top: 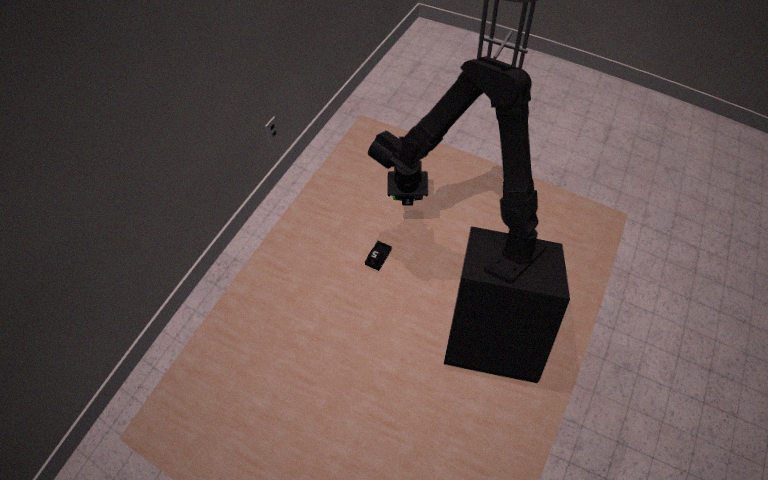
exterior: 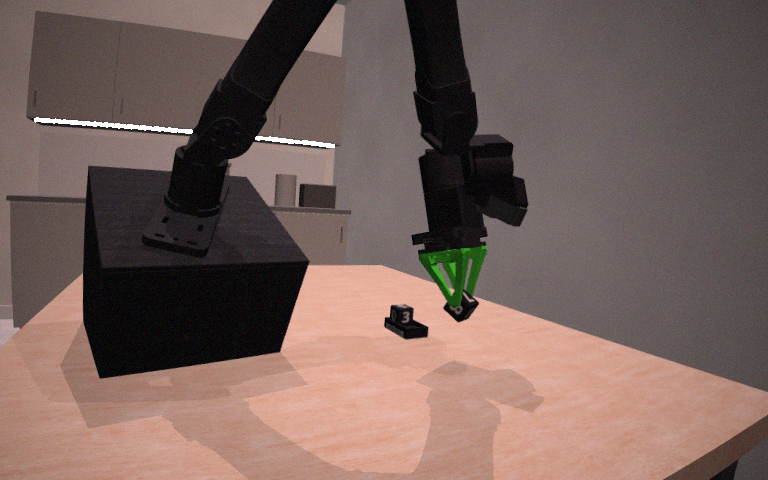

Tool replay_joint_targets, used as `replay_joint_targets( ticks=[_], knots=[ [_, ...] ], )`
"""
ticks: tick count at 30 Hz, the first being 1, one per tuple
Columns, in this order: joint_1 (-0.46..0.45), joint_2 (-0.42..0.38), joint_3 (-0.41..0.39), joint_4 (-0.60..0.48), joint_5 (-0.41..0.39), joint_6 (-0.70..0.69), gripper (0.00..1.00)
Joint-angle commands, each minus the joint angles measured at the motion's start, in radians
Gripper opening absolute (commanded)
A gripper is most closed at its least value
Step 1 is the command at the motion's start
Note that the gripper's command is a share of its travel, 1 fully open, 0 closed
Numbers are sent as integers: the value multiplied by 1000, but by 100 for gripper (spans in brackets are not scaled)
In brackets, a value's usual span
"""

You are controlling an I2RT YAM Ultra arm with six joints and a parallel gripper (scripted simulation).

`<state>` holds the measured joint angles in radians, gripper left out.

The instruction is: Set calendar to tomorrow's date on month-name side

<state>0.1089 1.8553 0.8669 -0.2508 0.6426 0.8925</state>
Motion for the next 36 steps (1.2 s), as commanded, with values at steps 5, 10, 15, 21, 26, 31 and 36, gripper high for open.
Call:
replay_joint_targets(
  ticks=[5, 10, 15, 21, 26, 31, 36],
  knots=[
    [-66, 13, 144, -221, -167, -11, 26],
    [-88, 20, 184, -283, -215, -15, 26],
    [-94, 26, 198, -299, -228, -18, 26],
    [-158, 88, 337, -468, -360, -50, 26],
    [-191, 120, 407, -553, -426, -66, 26],
    [-193, 123, 412, -558, -430, -68, 26],
    [-227, 180, 505, -658, -497, -94, 26]
  ],
)
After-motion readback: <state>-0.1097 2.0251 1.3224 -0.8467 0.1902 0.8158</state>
